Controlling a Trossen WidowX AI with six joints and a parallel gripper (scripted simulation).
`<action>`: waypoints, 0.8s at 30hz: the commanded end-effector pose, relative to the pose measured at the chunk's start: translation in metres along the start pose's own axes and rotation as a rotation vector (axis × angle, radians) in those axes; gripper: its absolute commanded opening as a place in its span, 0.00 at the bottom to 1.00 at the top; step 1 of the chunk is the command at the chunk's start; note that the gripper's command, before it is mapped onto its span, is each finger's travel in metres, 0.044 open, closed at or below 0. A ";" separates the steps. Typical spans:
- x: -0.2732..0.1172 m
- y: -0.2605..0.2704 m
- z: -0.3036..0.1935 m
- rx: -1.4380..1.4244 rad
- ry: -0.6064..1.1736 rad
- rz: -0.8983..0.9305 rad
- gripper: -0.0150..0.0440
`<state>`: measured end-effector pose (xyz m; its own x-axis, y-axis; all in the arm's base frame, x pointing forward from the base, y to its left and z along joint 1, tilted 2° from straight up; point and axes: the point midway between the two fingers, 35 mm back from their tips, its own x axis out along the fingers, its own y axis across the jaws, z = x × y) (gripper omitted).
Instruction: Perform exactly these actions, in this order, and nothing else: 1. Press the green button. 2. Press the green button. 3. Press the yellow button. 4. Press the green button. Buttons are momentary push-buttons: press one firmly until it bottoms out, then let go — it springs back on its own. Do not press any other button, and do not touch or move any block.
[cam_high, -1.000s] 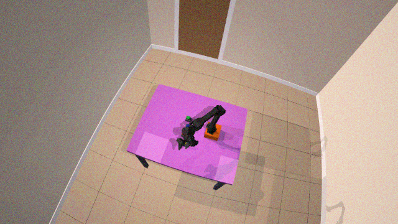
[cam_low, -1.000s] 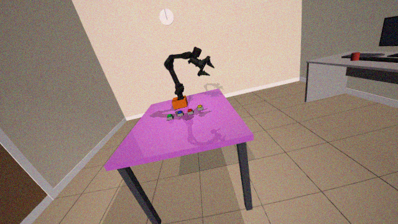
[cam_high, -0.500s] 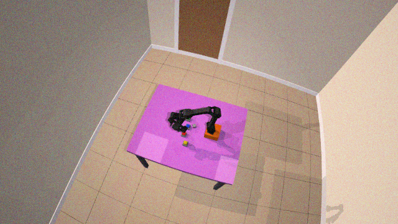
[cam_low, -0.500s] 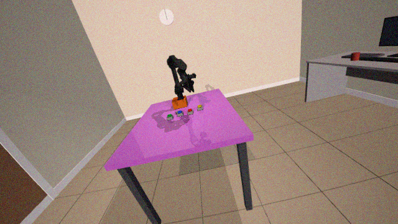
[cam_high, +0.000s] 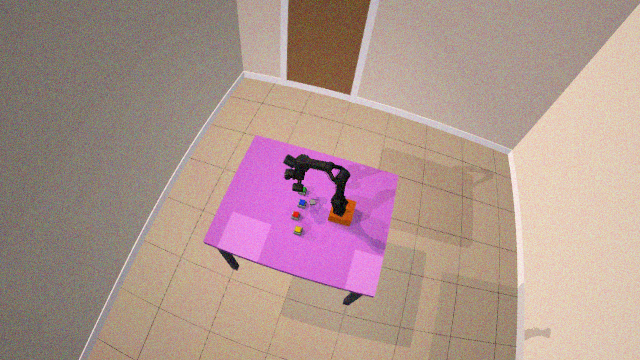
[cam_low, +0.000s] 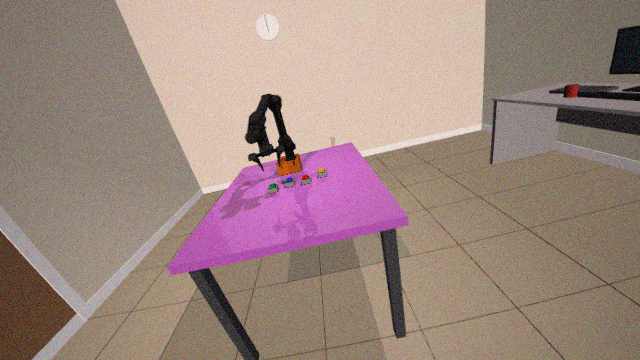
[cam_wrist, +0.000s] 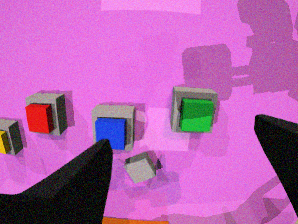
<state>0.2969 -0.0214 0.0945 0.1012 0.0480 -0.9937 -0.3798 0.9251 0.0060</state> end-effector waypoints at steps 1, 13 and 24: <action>0.008 -0.025 -0.028 0.211 0.075 0.004 0.93; 0.048 -0.026 -0.031 0.217 0.077 0.004 0.75; 0.070 -0.025 -0.034 0.217 0.077 0.005 0.29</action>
<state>0.2825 -0.0533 0.0241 0.0265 0.0364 -0.9990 -0.1775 0.9836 0.0311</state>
